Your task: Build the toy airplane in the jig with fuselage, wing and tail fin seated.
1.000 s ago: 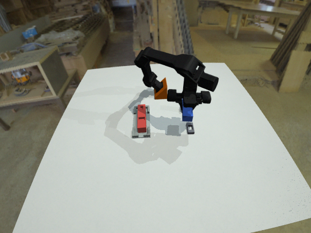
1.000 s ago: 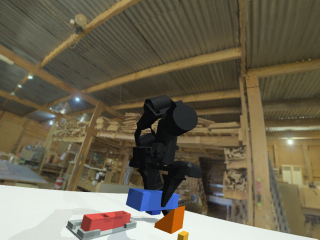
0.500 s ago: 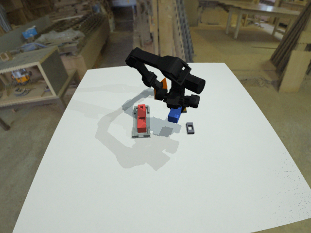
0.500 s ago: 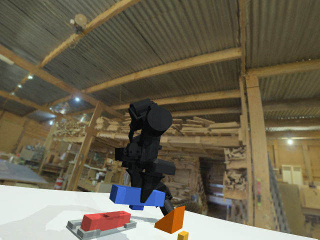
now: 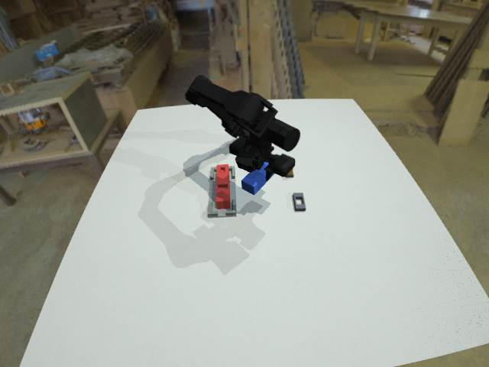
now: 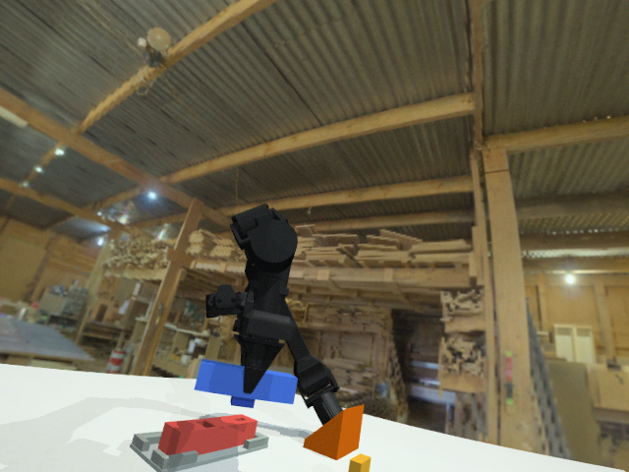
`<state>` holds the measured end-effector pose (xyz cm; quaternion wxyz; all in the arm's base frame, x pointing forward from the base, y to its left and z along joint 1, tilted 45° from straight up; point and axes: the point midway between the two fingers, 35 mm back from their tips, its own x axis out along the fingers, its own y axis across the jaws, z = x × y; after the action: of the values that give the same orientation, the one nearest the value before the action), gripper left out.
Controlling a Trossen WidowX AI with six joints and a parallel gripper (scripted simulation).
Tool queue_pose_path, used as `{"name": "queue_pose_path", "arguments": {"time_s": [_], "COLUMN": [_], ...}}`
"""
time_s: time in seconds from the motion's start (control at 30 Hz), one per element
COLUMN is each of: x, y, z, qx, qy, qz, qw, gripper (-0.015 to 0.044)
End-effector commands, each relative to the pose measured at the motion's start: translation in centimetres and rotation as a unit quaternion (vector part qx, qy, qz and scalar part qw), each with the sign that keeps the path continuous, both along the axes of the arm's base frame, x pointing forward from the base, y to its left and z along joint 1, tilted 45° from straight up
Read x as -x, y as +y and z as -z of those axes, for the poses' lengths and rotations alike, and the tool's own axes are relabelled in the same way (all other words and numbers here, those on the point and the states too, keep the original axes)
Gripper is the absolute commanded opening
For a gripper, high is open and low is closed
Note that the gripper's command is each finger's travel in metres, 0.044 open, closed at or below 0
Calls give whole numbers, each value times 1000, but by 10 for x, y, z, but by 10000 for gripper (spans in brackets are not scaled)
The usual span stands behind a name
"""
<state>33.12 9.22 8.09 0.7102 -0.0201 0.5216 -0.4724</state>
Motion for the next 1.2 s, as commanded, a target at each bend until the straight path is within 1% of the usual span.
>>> {"name": "queue_pose_path", "arguments": {"time_s": [0.0, 0.57, 1.17], "x": [2, 20, 47], "y": [-9, -54, -99], "z": [-9, -36, -57], "qx": [-1, -1, 3], "qy": [-29, -140, -255], "qz": [22, 139, 259], "qw": [999, 980, 932], "gripper": [0, 0, 0]}}
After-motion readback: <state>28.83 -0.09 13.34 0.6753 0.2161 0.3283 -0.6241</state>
